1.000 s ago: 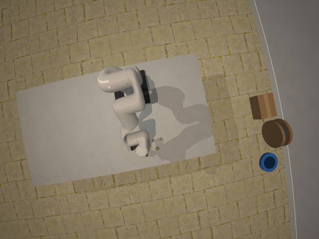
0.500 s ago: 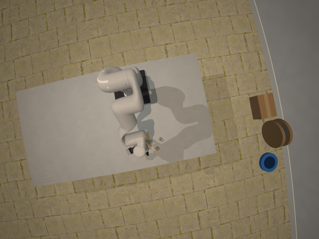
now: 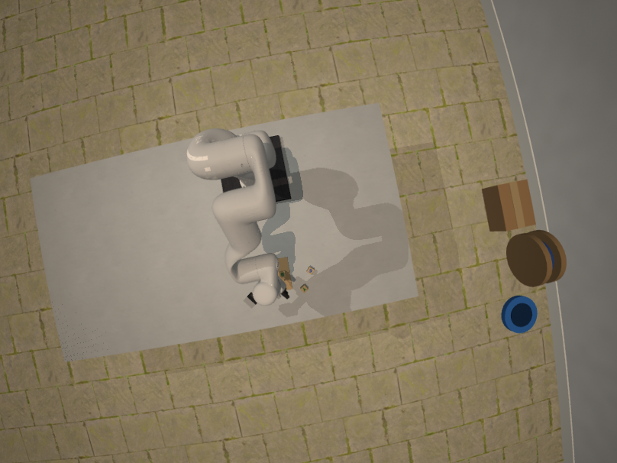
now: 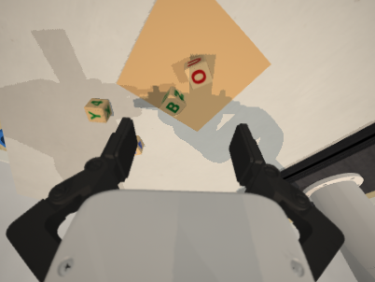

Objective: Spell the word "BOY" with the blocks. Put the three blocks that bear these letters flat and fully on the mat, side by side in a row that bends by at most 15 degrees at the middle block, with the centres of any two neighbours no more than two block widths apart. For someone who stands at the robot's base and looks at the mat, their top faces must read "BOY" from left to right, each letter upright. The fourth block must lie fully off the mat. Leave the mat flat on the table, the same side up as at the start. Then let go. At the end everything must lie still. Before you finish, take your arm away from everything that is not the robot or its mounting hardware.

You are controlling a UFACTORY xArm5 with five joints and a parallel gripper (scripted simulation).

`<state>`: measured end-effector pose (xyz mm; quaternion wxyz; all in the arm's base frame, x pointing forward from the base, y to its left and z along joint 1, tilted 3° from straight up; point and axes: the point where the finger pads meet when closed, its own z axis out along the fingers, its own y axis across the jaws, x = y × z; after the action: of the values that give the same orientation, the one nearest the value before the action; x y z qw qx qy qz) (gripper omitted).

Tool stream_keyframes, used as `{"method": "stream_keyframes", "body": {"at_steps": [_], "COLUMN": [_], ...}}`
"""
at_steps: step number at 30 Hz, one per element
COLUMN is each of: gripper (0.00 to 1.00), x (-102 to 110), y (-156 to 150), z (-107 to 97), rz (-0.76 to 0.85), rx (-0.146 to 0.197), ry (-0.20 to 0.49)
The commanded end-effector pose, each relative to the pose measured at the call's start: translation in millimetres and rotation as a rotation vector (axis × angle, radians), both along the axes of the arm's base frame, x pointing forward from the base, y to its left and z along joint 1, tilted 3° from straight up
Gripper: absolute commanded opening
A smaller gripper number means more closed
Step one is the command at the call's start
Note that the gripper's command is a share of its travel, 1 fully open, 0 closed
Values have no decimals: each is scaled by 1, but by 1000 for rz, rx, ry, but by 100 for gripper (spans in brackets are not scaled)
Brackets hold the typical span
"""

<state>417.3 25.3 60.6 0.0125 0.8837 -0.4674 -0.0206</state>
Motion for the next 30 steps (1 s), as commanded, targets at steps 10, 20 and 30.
{"method": "stream_keyframes", "body": {"at_steps": [10,20,30], "gripper": [100,100,42], "x": [0,0,0], "y": [-15,-22,-22], "z": [-1,-2,-2], "rz": [326,474,474], "rx": [17,24,24], "ry": [-3,-3,-3]}}
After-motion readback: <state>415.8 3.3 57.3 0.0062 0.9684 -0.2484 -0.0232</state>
